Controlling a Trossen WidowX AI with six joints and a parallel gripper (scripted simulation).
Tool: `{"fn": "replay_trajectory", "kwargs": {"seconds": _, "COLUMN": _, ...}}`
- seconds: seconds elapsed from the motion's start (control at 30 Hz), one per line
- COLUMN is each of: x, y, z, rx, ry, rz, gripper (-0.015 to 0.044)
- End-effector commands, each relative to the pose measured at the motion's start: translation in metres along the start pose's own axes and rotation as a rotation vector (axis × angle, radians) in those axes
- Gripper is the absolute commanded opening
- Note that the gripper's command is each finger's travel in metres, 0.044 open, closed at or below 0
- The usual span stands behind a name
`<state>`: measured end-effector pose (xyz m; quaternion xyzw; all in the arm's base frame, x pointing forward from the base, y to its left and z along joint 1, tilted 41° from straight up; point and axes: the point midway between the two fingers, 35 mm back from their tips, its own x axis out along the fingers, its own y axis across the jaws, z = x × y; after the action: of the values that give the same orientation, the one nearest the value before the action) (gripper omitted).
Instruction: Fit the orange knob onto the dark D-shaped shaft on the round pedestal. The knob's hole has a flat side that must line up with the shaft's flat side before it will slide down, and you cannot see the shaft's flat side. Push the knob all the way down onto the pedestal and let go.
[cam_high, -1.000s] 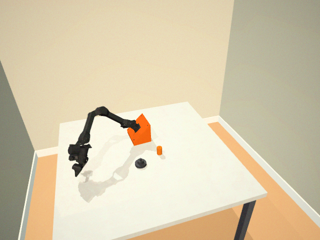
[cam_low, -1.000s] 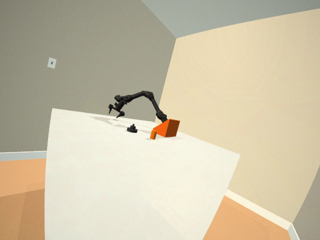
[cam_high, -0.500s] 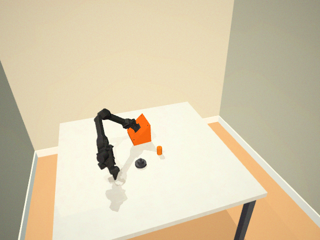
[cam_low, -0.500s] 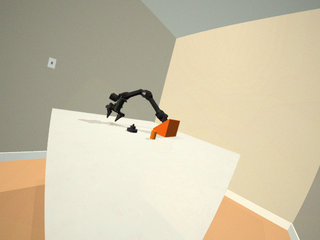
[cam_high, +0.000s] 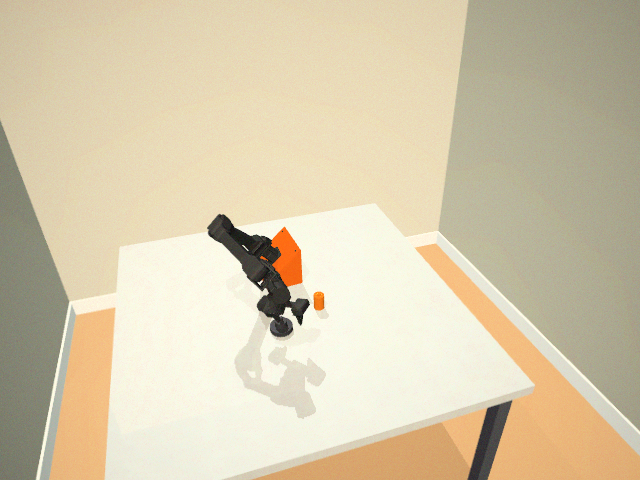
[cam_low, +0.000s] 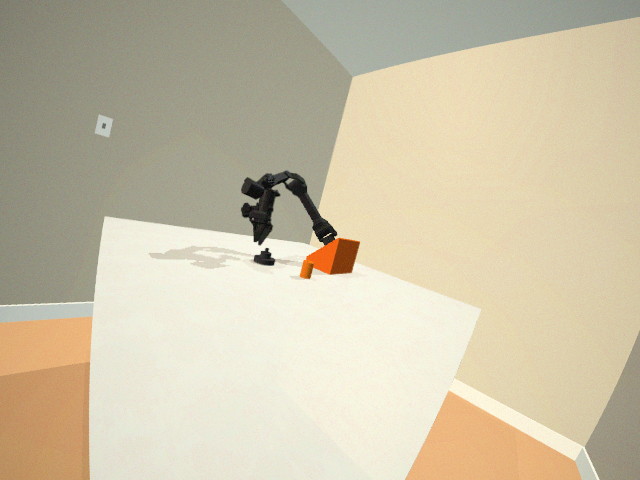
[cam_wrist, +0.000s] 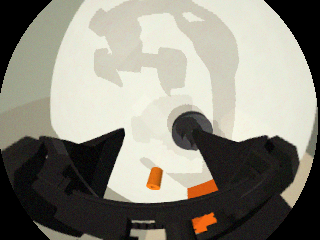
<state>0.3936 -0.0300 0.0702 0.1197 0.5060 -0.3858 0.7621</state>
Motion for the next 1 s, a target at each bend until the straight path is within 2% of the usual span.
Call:
{"fn": "replay_trajectory", "kwargs": {"seconds": 0.0, "x": -0.006, "y": 0.022, "z": -0.067, "rx": -0.232, "ry": 0.053, "rz": -0.062, "gripper": 0.044}}
{"fn": "replay_trajectory", "kwargs": {"seconds": 0.27, "x": -0.028, "y": 0.031, "z": -0.187, "rx": -0.721, "ry": 0.066, "rz": -0.218, "gripper": 0.044}}
{"fn": "replay_trajectory", "kwargs": {"seconds": 0.33, "x": -0.032, "y": 0.029, "z": -0.204, "rx": -0.803, "ry": 0.056, "rz": -0.252, "gripper": 0.044}}
{"fn": "replay_trajectory", "kwargs": {"seconds": 0.6, "x": -0.032, "y": 0.03, "z": -0.207, "rx": -0.813, "ry": 0.055, "rz": -0.256, "gripper": 0.044}}
{"fn": "replay_trajectory", "kwargs": {"seconds": 0.73, "x": -0.001, "y": 0.022, "z": -0.205, "rx": -0.813, "ry": 0.054, "rz": -0.257, "gripper": 0.044}}
{"fn": "replay_trajectory", "kwargs": {"seconds": 0.97, "x": 0.009, "y": 0.02, "z": -0.204, "rx": -0.813, "ry": 0.053, "rz": -0.257, "gripper": 0.044}}
